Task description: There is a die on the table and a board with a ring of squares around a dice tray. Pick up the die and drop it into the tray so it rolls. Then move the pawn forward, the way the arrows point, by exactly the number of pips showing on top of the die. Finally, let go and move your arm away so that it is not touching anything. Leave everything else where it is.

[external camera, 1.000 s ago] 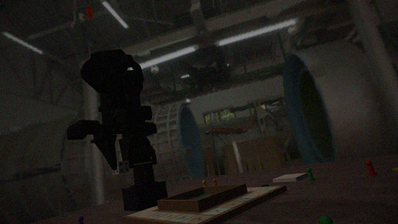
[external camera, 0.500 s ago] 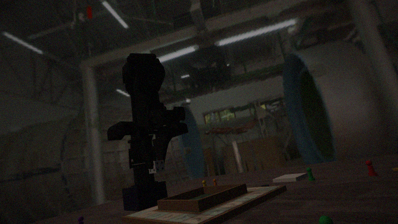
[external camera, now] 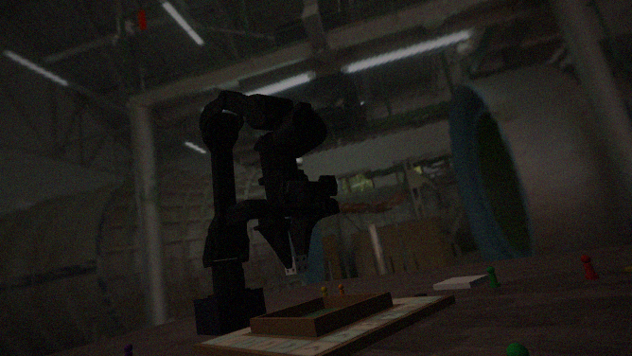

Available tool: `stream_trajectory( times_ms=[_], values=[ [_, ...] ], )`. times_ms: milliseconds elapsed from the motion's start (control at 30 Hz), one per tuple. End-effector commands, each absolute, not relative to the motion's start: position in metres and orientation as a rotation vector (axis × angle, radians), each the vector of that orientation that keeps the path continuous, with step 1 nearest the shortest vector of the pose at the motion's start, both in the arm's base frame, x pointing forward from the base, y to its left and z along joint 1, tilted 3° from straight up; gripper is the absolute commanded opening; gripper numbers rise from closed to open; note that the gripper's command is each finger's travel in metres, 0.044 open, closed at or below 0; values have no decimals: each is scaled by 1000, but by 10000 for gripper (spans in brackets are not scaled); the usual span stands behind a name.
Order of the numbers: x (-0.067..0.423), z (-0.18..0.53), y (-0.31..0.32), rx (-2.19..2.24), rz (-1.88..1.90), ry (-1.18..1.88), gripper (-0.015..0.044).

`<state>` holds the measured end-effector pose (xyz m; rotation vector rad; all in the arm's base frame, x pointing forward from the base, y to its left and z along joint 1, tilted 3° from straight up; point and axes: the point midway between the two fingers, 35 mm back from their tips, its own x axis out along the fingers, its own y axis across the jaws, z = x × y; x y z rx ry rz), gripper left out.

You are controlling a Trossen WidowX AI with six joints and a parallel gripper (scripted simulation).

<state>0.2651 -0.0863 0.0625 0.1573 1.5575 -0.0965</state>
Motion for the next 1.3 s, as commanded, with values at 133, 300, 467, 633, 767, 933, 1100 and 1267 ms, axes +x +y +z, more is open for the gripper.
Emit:
stream_trajectory(
  times_ms=[133, 300, 467, 633, 767, 933, 1100, 1267],
  values=[
    [270, 57, -55, 187, -109, 1561, 0],
    [272, 54, -56, 183, -116, 1477, 0],
    [276, 50, -58, 172, -130, 1307, 0],
    [279, 47, -59, 157, -142, 1138, 0],
    [281, 46, -59, 144, -151, 1003, 0],
    [282, 45, -60, 128, -159, 835, 0],
    [281, 46, -60, 116, -163, 717, 0],
    [273, 57, -58, 116, -163, 718, 0]
  ],
)
